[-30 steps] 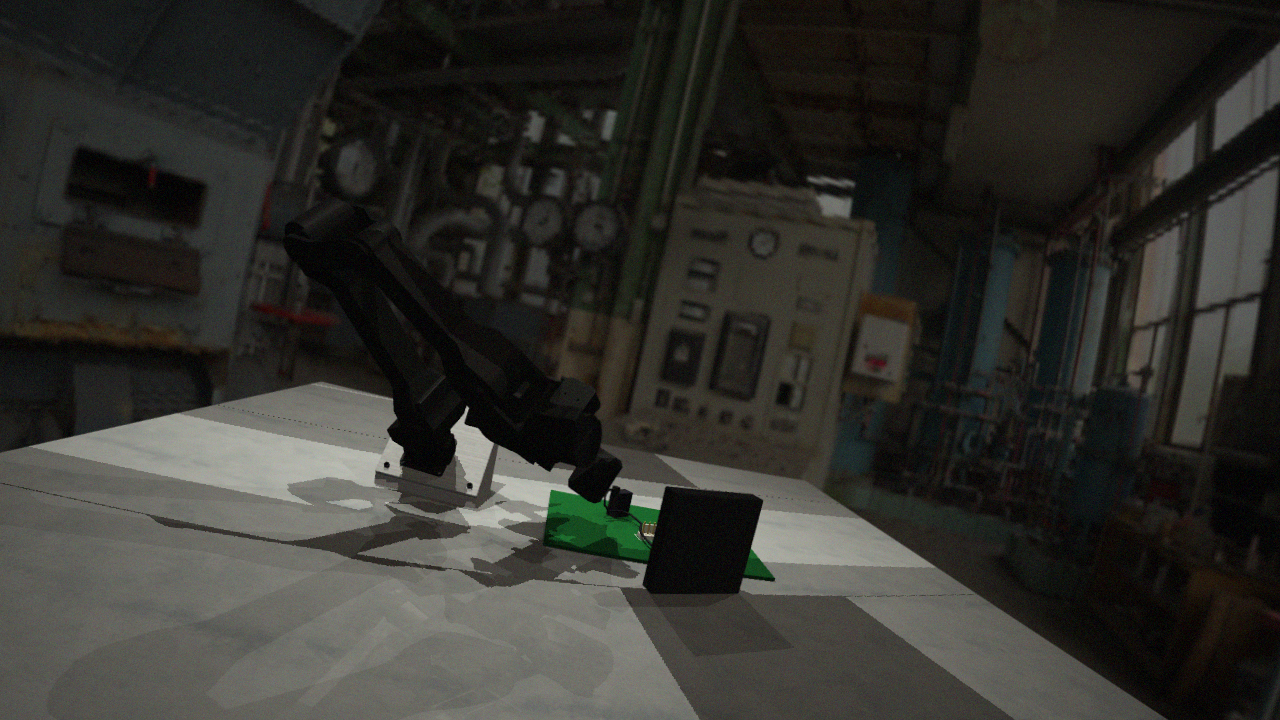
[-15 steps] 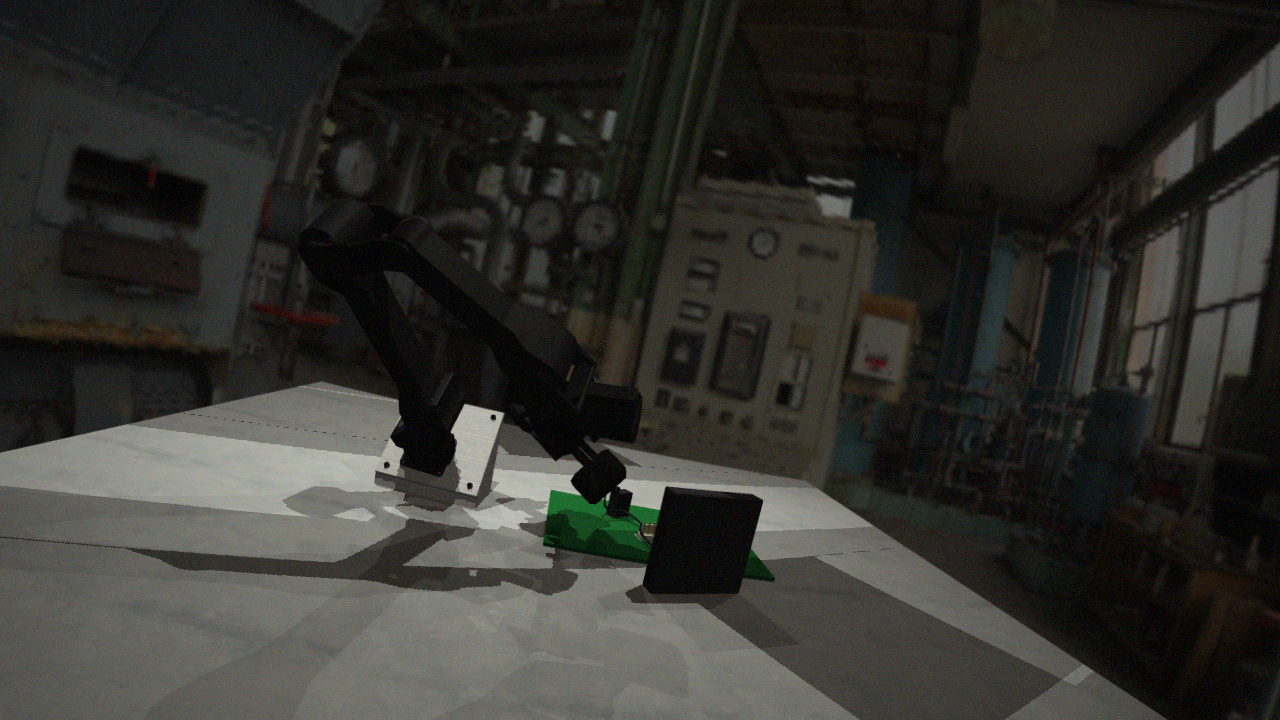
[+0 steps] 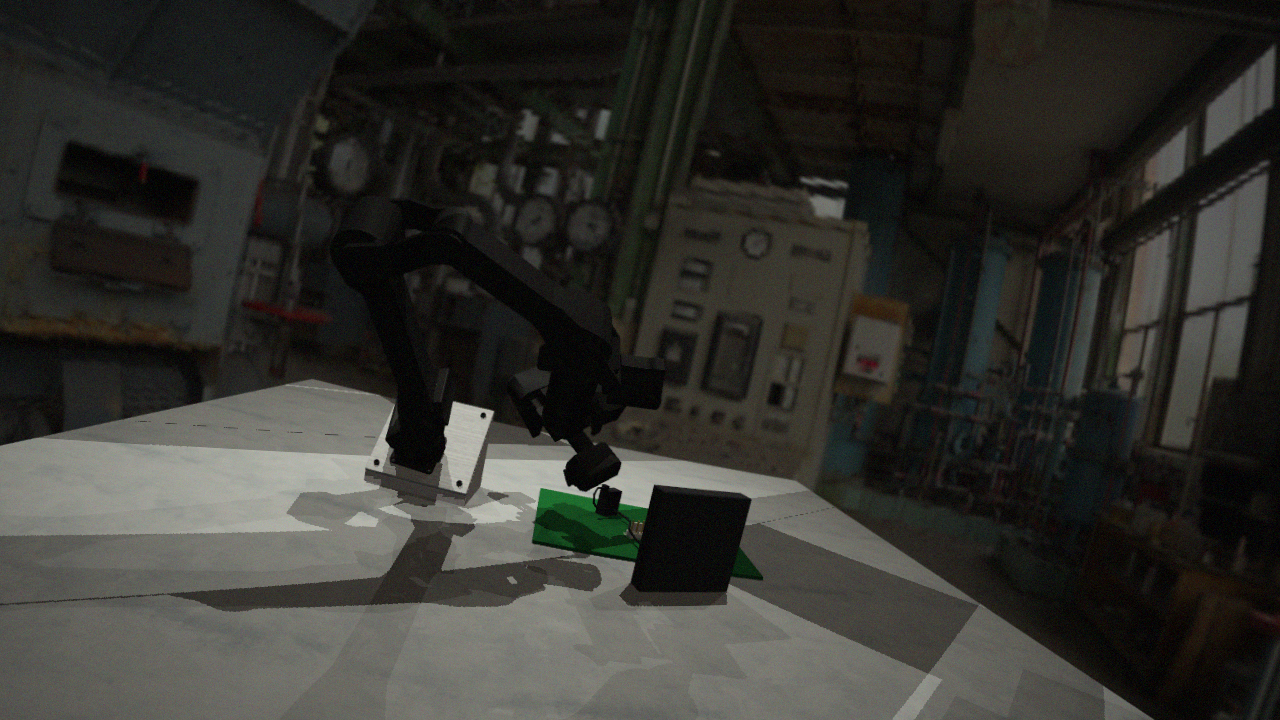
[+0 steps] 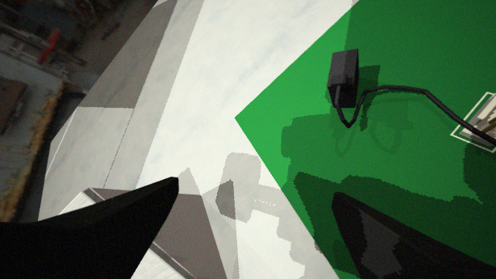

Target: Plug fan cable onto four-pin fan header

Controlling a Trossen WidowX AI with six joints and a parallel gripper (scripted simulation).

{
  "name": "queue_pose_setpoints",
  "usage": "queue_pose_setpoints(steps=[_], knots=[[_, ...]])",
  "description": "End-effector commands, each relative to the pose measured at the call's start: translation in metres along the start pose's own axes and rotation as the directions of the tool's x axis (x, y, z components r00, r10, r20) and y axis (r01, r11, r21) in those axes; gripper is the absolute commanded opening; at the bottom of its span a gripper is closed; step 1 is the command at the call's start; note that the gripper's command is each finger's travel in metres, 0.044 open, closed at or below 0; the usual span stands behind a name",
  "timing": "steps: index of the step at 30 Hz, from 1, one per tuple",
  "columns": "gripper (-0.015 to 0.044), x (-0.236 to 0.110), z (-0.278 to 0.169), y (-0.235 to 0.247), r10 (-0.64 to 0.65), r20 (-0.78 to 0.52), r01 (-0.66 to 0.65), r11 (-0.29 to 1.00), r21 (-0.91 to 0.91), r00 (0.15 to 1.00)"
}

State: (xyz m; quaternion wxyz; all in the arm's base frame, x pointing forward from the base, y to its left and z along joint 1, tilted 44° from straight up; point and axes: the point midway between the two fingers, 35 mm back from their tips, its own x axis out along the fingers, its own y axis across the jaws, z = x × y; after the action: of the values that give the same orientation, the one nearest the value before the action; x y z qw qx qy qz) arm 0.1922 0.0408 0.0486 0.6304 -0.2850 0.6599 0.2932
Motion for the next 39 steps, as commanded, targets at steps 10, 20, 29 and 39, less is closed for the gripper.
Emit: queue_pose_setpoints(steps=[10, 20, 29, 39], knots=[[0.0440, -0.009, 0.009, 0.000, -0.129, -0.253, 0.142, 0.989, 0.033, 0.959], [0.0440, -0.020, 0.024, 0.001, -0.292, -0.393, 0.316, 0.949, -0.004, 0.872], [0.0440, -0.032, 0.045, 0.004, -0.467, -0.452, 0.488, 0.869, -0.076, 0.760], [0.0440, -0.033, 0.061, 0.006, -0.474, -0.452, 0.492, 0.866, -0.086, 0.756]])
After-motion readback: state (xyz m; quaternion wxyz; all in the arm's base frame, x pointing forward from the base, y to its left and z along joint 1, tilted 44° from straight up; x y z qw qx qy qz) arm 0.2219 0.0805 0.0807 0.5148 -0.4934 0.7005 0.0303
